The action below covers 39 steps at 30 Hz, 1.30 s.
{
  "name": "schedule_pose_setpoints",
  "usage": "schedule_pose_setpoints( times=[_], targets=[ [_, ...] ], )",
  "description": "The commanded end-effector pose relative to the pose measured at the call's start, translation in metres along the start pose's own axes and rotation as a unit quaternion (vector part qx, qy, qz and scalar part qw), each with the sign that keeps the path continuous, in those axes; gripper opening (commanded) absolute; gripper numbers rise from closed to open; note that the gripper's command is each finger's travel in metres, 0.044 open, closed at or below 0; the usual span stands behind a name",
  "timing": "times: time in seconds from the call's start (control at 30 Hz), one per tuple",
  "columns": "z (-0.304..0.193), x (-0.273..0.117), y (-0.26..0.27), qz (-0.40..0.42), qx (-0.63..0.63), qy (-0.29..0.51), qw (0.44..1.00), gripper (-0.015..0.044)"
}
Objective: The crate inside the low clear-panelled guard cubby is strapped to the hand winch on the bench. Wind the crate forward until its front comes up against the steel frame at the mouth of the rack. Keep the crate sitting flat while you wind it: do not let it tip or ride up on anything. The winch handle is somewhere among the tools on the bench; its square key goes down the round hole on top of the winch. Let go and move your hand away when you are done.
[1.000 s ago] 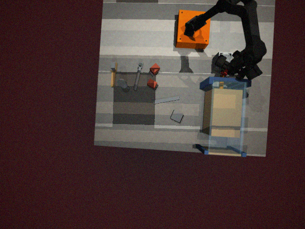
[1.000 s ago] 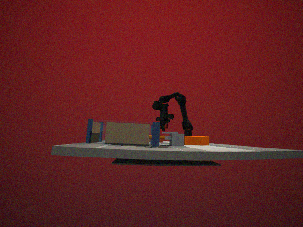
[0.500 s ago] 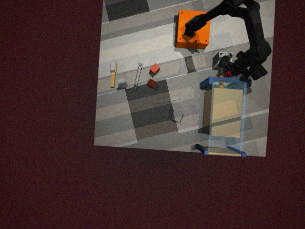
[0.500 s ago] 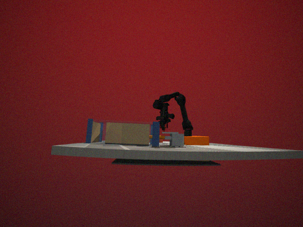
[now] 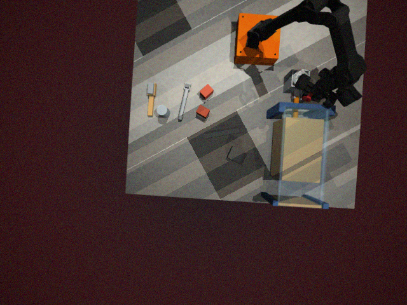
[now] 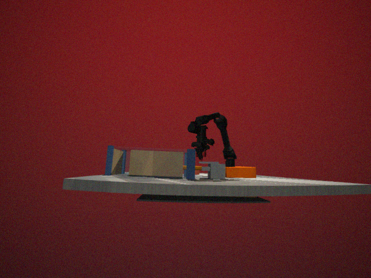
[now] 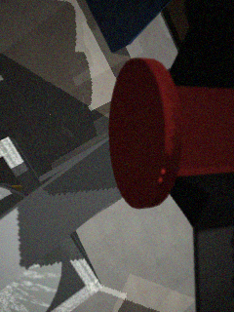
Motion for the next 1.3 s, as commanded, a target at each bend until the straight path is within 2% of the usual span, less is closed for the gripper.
schedule_pose_setpoints(
  times=[0.0, 1.27],
  targets=[
    [0.017, -0.004, -0.017, -0.018, -0.012, -0.011, 1.0, 0.0],
    [0.061, -0.006, -0.04, -0.019, -0.012, -0.013, 1.0, 0.0]
  ],
)
Point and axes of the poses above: the point midway between the two fingers, 35 mm back from their tips, its own x axis out along the fingers, its own y axis across the jaws, z = x × y, the point moved 3 cm from there along -x, back along the fingers, and after that the axes turned 2 degrees about -x, right-handed, at the moved point
